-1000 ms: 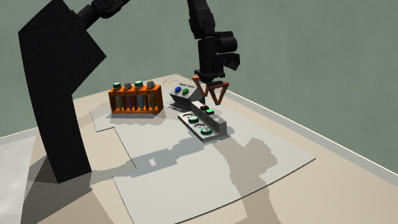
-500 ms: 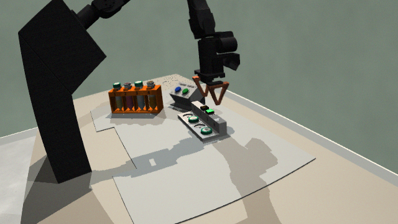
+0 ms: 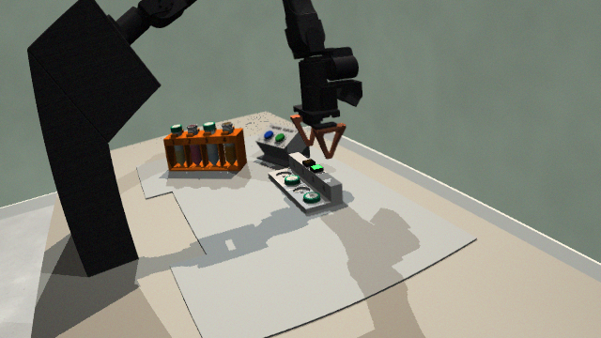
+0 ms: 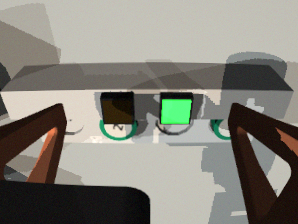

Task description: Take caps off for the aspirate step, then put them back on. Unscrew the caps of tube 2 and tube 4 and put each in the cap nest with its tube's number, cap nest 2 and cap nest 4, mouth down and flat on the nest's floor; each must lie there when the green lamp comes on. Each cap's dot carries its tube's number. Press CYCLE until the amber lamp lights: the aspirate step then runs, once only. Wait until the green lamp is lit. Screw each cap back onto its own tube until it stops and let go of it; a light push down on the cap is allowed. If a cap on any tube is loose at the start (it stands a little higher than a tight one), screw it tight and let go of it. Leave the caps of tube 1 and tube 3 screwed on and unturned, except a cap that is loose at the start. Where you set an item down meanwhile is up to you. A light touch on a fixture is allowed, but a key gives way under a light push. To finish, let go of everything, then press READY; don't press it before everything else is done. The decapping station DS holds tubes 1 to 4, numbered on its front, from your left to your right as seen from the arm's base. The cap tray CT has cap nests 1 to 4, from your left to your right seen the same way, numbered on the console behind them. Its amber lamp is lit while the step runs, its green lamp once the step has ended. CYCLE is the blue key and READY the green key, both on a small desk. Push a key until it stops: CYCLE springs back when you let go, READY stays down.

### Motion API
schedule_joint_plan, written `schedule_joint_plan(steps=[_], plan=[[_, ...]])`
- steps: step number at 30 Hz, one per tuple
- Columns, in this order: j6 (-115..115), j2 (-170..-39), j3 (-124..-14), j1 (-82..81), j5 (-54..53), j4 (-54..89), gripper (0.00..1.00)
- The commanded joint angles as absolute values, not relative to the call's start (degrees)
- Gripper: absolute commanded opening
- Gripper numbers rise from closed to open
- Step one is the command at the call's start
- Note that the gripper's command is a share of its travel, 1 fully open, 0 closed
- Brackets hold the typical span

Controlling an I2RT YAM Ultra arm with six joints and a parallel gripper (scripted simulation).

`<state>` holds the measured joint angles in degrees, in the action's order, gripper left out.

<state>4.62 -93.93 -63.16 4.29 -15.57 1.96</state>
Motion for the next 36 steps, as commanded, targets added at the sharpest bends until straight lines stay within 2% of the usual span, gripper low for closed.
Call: schedule_joint_plan(steps=[1, 33, 34, 36], plan=[[4.58, -93.53, -63.31, 4.40, -15.70, 1.90, 1.00], [4.58, -93.53, -63.31, 4.40, -15.70, 1.90, 1.00], [4.65, -91.79, -61.41, 4.27, -15.60, 1.73, 0.47], [4.65, -91.79, -61.41, 4.27, -15.60, 1.73, 0.47]])
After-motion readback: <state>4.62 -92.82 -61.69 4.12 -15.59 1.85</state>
